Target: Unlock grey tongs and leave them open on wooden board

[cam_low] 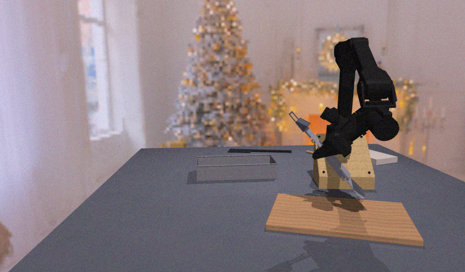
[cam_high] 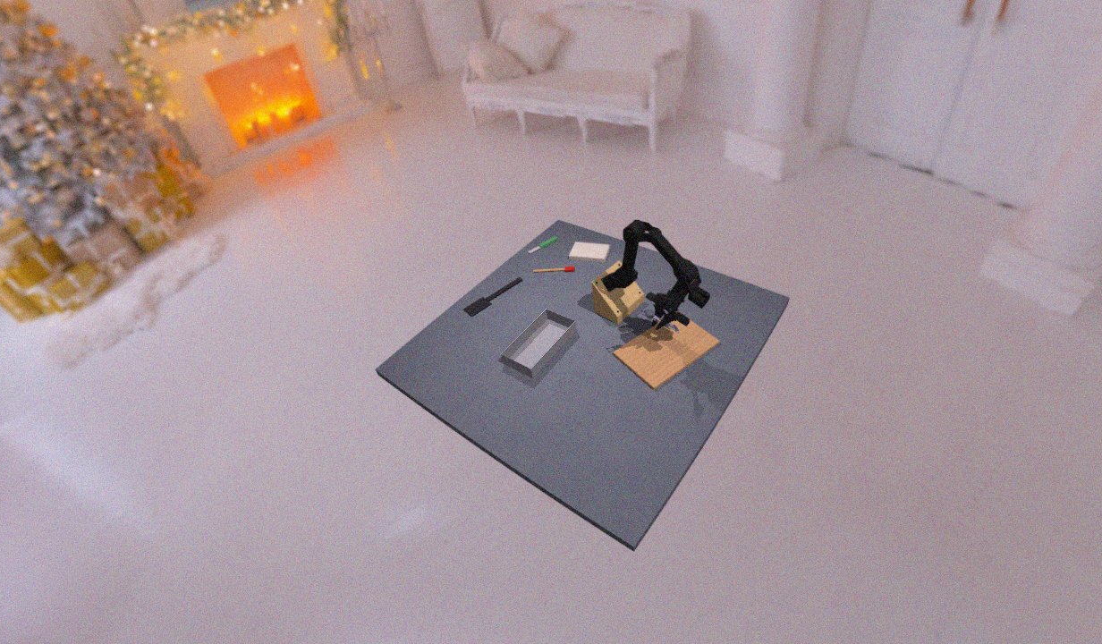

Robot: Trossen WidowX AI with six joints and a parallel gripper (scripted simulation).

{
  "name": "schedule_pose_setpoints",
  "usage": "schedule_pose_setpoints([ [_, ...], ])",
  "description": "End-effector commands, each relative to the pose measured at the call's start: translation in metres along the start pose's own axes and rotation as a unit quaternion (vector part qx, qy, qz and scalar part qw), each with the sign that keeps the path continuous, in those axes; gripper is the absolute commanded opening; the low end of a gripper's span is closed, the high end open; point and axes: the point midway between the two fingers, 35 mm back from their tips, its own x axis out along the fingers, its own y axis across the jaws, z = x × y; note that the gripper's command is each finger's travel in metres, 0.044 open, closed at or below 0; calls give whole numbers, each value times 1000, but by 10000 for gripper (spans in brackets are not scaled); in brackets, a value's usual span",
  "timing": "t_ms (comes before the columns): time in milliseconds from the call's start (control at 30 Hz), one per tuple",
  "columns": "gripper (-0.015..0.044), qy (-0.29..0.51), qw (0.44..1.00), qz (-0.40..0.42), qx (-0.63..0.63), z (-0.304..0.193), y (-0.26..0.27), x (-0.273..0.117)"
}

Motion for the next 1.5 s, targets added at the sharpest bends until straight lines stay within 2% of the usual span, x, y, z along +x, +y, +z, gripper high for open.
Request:
schedule_pose_setpoints([
  [0,-150,-6,1000,4,3,2,0,-1],
  [1033,-150,-5,1000,3,3,2,0,-1],
  [1467,-150,67,996,-62,-17,-4,-12,16],
])
